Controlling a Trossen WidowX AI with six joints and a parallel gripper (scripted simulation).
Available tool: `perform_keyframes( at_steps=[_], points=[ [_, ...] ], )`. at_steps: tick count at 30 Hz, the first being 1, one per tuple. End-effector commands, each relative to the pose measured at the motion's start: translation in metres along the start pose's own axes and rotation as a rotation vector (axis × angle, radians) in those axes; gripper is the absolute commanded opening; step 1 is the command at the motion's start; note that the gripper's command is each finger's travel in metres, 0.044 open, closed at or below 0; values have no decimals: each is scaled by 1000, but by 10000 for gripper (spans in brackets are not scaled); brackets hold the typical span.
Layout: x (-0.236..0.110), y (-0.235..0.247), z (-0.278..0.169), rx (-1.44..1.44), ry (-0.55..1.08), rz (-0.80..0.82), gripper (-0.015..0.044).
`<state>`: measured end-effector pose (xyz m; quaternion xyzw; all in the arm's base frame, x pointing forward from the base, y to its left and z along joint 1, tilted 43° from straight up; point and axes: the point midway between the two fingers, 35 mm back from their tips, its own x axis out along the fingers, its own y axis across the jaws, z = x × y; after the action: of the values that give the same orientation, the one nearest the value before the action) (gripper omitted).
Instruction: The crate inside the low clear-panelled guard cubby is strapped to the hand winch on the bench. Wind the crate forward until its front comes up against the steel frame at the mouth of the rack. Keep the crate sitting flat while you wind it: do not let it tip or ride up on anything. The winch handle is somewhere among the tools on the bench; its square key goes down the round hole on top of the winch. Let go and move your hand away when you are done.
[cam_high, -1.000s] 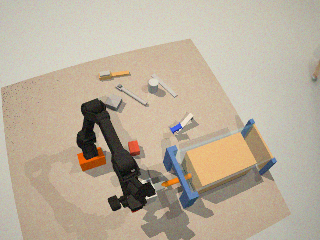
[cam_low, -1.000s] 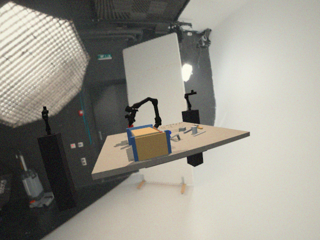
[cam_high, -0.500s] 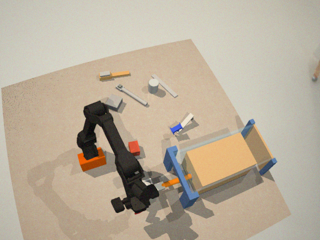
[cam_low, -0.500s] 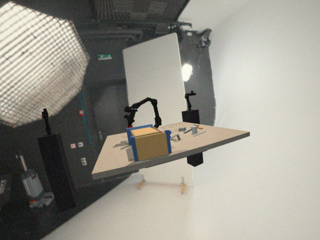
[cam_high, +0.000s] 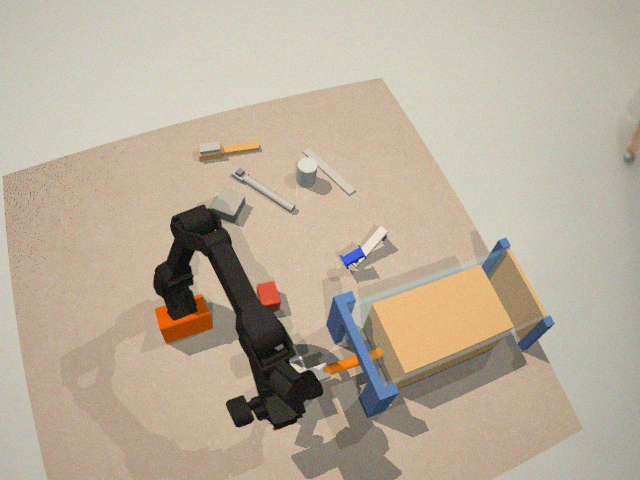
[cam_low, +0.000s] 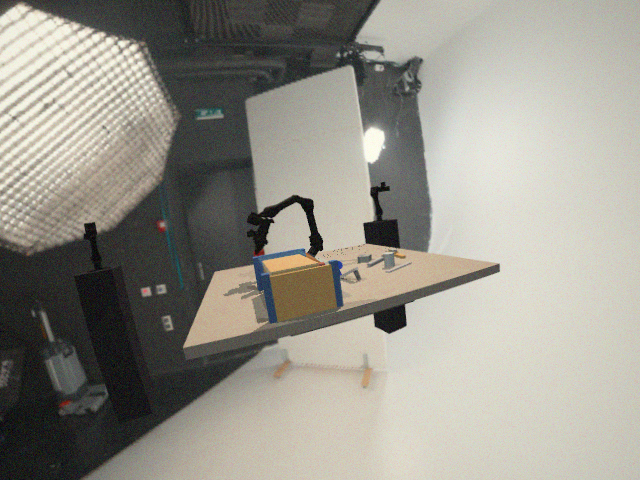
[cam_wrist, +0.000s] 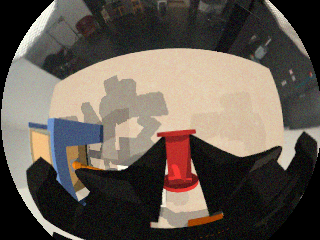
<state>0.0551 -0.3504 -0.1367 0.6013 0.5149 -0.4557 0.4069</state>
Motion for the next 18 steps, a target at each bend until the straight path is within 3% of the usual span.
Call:
perform_keyframes(
  at_steps=[1, 18],
  points=[
    [14, 21, 1, -23, 17, 26, 0],
    [16, 37, 6, -24, 16, 28, 0]
  ],
)
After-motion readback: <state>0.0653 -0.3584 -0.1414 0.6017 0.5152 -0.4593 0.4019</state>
